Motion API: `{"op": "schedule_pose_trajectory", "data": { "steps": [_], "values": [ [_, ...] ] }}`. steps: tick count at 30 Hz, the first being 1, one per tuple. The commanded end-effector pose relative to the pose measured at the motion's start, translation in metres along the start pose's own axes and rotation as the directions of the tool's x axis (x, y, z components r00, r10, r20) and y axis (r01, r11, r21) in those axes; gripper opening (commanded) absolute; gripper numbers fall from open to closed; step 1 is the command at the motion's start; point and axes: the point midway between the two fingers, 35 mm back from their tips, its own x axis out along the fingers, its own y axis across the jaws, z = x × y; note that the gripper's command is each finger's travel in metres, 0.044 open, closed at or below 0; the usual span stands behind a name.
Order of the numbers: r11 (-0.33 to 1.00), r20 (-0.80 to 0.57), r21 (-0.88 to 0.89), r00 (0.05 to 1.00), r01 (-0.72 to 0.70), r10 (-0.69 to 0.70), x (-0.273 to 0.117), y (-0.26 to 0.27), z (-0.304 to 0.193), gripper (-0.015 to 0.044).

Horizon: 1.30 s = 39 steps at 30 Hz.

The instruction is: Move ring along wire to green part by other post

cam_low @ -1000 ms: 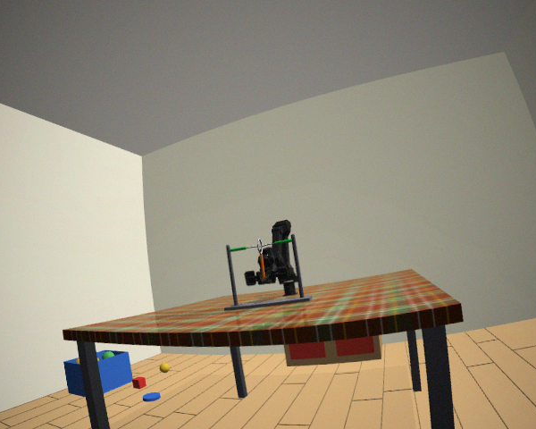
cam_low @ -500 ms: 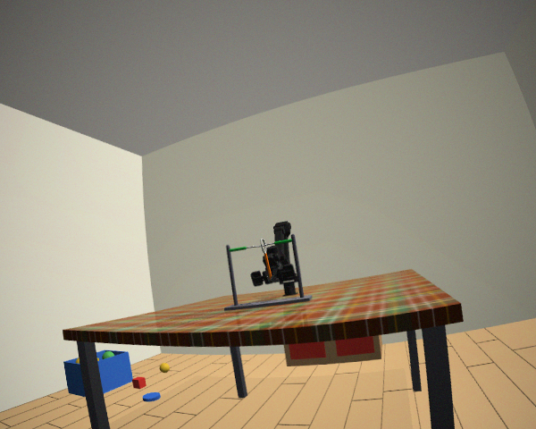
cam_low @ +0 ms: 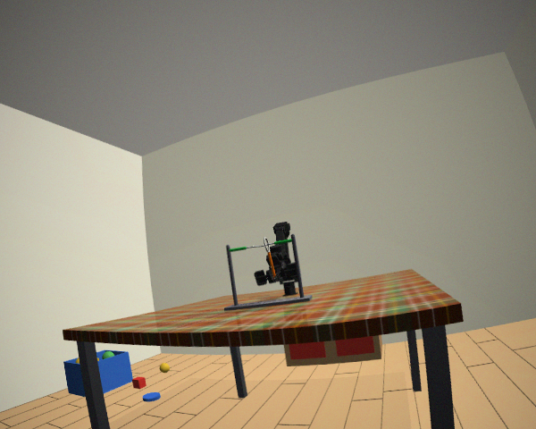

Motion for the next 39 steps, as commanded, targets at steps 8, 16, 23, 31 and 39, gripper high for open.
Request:
{"op": "schedule_pose_trajectory", "data": {
  "steps": [8, 16, 23, 31, 39],
  "values": [
    [0.999, 0.006, -0.04, 1.0, 0.008, -0.008, 0.0, 0.007, 0.001, -0.015],
    [0.998, 0.007, -0.061, 1.0, 0.012, -0.012, 0.0, 0.012, 0.001, -0.015],
    [0.997, 0.007, -0.071, 1.0, 0.014, -0.014, 0.0, 0.018, 0.0, -0.015],
    [0.997, 0.008, -0.074, 1.0, 0.015, -0.014, 0.0, 0.026, 0.0, -0.015],
    [0.997, 0.008, -0.076, 1.0, 0.015, -0.015, 0.0, 0.034, -0.001, -0.015]
  ]
}}
